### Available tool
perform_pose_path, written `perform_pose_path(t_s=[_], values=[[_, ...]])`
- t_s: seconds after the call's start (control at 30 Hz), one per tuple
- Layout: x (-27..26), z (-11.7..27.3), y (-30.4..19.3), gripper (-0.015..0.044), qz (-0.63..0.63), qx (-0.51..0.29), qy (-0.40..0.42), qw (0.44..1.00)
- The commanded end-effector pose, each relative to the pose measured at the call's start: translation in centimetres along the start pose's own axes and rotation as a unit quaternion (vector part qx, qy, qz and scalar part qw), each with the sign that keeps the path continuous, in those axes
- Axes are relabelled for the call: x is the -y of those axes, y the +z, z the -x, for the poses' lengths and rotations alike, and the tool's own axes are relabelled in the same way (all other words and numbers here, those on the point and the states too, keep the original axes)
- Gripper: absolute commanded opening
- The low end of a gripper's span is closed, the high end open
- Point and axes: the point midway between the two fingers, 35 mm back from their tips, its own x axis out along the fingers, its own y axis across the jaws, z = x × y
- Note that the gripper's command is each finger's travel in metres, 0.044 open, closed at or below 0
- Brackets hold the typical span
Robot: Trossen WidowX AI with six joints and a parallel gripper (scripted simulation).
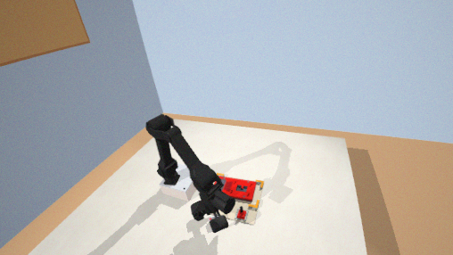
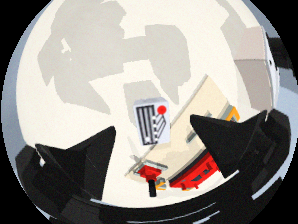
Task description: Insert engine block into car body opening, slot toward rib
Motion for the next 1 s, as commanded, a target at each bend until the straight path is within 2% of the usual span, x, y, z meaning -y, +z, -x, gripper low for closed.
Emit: perform_pose_path(t_s=[0.0,0.37,0.6,0.73,0.97], values=[[0.0,-0.4,0.1,0.044,-0.001,0.002,0.001,1.0],[0.0,-0.4,0.1,0.0151,-0.001,0.002,0.001,1.0],[0.0,-0.4,0.1,0.0105,-0.001,0.002,0.001,1.0],[-0.1,0.1,0.1,0.0,-0.001,0.002,0.002,1.0],[-0.4,2.1,-0.1,0.0,-0.001,0.002,0.002,1.0]])
